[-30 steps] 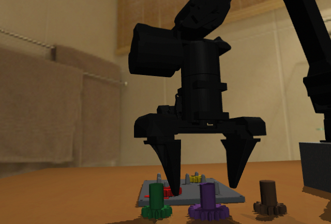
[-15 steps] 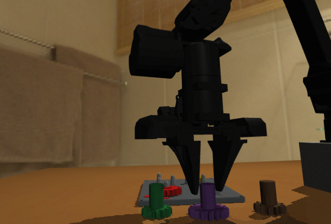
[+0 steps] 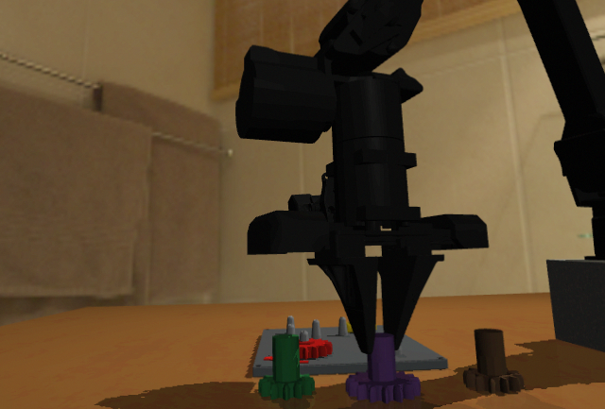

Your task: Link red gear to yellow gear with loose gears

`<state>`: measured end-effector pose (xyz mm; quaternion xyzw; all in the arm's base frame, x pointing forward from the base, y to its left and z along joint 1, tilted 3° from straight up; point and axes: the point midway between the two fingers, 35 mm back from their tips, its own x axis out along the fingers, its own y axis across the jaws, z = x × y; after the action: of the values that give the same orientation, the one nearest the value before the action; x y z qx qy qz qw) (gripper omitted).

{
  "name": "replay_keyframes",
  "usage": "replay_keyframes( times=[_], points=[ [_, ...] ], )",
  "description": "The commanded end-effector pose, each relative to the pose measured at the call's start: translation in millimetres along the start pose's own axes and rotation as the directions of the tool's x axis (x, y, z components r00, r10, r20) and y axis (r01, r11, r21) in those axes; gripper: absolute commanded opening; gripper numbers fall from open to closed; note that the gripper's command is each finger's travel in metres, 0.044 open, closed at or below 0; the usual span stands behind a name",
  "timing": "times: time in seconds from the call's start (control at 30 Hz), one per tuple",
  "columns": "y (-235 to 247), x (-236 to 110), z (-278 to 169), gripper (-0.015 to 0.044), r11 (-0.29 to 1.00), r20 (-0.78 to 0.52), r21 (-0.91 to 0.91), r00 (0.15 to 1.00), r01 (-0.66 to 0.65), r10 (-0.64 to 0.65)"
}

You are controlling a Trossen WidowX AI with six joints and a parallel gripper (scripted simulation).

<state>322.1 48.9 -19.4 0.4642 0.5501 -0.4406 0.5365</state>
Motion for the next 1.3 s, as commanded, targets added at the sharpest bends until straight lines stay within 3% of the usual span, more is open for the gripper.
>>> replay_keyframes(
  times=[0.0, 1.27],
  points=[
    [2.7, -10.3, -1.1, 0.0000, 1.000, -0.005, 0.006, 1.000, -0.005, 0.005],
    [-8.2, -141.2, -6.1, 0.0000, 1.000, -0.005, 0.006, 1.000, -0.005, 0.005]
  ],
)
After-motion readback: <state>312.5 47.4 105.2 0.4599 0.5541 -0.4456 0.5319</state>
